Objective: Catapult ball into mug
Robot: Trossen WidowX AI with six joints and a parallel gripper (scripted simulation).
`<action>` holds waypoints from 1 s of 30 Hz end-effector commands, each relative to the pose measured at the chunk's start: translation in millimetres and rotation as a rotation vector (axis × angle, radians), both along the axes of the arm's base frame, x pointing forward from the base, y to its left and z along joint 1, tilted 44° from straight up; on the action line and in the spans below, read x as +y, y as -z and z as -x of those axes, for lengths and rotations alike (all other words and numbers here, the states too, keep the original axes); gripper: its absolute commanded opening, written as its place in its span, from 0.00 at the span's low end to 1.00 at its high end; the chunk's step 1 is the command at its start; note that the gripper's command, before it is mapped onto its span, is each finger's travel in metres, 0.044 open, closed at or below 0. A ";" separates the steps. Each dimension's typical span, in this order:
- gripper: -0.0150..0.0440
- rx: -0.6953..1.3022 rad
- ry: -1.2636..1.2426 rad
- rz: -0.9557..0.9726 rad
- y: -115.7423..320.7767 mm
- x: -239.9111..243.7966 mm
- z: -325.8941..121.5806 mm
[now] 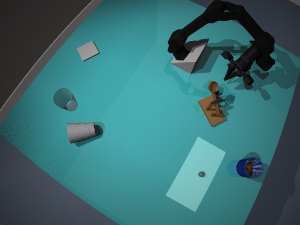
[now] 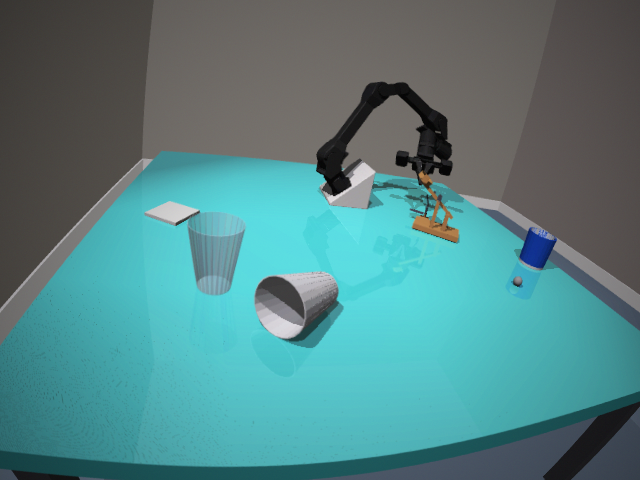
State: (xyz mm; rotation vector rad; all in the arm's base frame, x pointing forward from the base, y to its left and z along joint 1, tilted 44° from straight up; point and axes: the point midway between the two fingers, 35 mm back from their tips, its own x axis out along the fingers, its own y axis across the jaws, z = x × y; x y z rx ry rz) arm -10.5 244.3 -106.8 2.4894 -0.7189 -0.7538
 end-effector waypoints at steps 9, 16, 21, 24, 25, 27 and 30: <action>0.57 0.025 0.046 -0.132 -2.8 24.4 4.7; 0.88 0.029 0.167 -0.329 13.9 49.6 -6.6; 1.00 0.028 0.258 -0.474 24.7 70.4 -16.4; 1.00 0.026 0.315 -0.560 30.1 83.6 -23.2; 1.00 0.025 0.334 -0.589 31.8 88.1 -25.6; 1.00 0.022 0.372 -0.646 34.8 97.3 -30.7; 1.00 0.018 0.430 -0.732 38.6 111.3 -39.0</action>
